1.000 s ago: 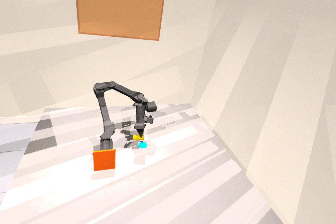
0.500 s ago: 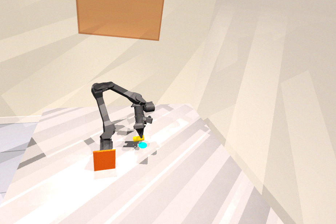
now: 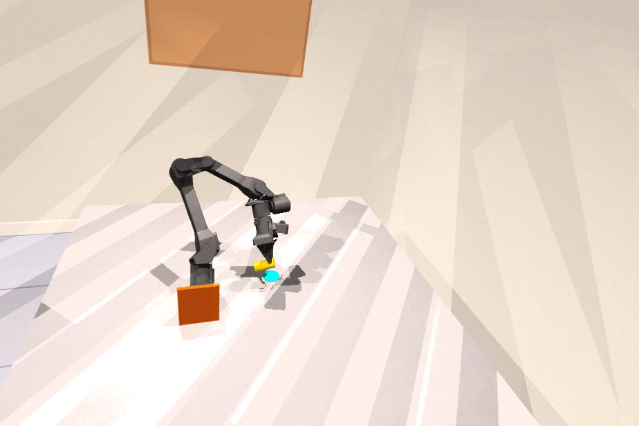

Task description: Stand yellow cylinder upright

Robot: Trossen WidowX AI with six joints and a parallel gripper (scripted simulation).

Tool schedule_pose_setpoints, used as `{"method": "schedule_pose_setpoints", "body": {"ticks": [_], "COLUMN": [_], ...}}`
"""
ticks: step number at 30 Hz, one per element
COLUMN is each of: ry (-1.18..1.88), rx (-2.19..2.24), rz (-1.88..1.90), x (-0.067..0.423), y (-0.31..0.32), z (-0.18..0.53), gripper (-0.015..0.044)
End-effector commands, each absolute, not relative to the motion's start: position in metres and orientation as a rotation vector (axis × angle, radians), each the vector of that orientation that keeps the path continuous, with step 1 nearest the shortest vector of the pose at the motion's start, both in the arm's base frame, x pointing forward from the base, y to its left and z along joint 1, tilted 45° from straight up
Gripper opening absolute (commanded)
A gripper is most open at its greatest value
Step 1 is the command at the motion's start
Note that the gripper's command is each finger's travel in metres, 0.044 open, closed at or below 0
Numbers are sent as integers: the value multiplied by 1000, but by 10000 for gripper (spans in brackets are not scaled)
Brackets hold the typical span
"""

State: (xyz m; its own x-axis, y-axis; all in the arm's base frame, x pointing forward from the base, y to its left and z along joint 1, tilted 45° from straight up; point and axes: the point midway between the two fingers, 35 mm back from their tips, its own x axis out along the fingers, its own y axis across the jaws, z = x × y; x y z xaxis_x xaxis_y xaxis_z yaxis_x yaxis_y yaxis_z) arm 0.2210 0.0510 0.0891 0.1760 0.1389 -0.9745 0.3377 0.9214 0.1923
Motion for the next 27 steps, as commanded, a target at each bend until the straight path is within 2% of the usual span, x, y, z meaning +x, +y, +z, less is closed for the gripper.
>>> {"method": "schedule_pose_setpoints", "body": {"ticks": [1, 27], "ry": [1378, 1232], "rx": [399, 355], "rz": [-168, -249], "x": [220, 222], "y": [50, 50], "z": [87, 86], "gripper": [105, 105]}}
